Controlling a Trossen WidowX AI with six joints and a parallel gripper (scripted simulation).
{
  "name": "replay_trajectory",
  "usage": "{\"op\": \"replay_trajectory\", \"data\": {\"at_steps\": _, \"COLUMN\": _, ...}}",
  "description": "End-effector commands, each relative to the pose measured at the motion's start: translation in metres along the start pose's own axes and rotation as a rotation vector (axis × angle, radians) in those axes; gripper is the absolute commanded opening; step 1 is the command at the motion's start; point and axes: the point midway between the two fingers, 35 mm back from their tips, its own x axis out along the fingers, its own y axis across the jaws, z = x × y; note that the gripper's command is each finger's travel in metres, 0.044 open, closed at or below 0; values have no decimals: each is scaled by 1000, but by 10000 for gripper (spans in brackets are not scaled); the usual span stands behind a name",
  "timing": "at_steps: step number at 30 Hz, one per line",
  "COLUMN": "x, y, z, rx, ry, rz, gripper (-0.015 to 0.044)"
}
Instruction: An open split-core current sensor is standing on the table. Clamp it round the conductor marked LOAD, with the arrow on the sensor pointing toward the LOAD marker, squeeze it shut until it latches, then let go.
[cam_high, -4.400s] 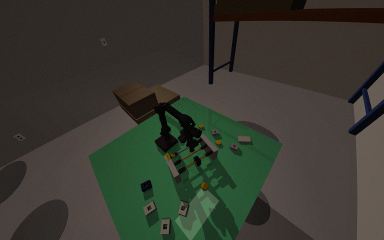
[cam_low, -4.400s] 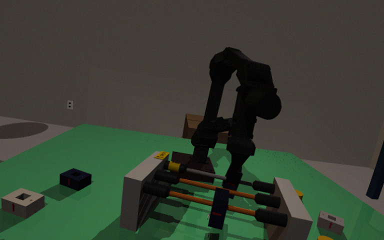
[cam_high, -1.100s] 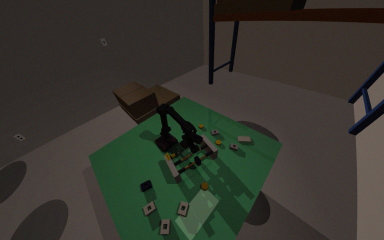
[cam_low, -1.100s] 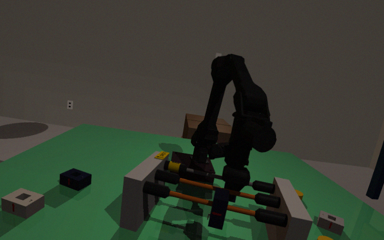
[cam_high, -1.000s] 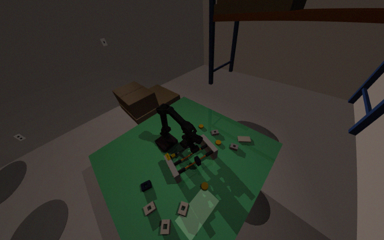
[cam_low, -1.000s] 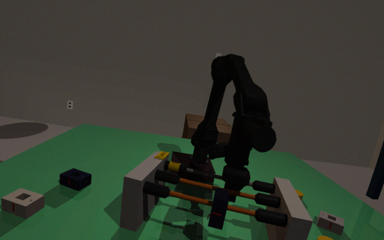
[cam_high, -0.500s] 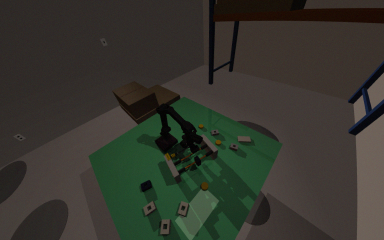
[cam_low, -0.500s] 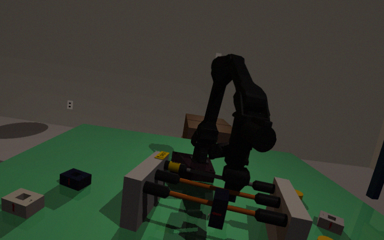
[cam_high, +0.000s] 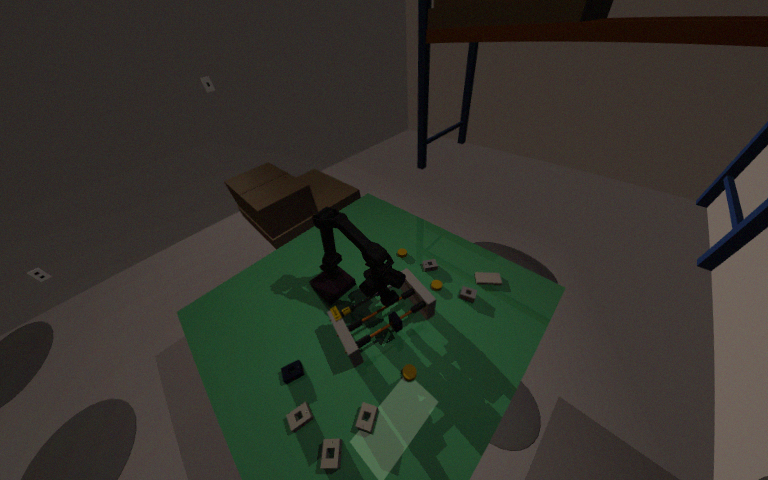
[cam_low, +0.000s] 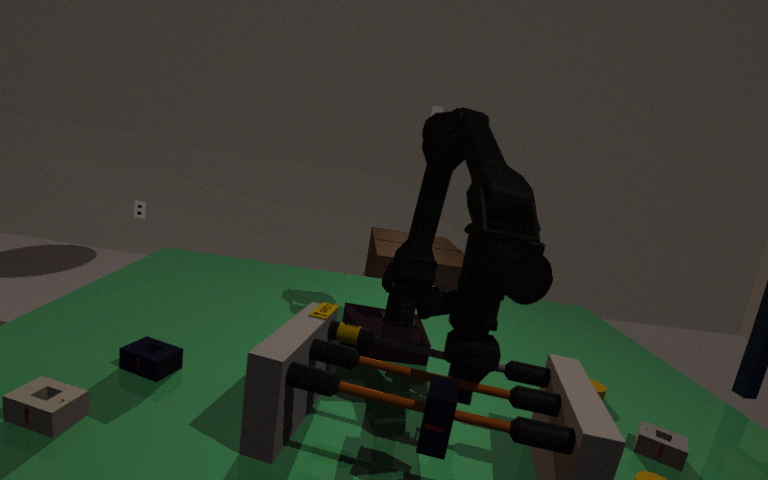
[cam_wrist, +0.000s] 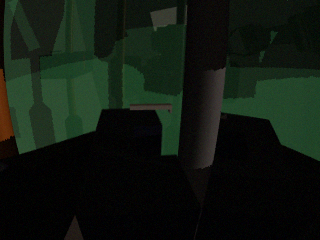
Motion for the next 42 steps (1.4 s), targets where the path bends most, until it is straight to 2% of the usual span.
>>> {"op": "replay_trajectory", "data": {"at_steps": 1, "x": 0, "y": 0, "z": 0, "rx": 0, "ry": 0, "rz": 1, "gripper": 0}}
{"op": "replay_trajectory", "data": {"at_steps": 18, "x": -18, "y": 0, "z": 0, "rx": 7, "ry": 3, "rz": 26, "gripper": 0}}
{"op": "replay_trajectory", "data": {"at_steps": 30, "x": -14, "y": -1, "z": 0, "rx": 0, "ry": 4, "rz": 18, "gripper": 0}}
{"op": "replay_trajectory", "data": {"at_steps": 42, "x": -14, "y": -1, "z": 0, "rx": 0, "ry": 4, "rz": 18, "gripper": 315}}
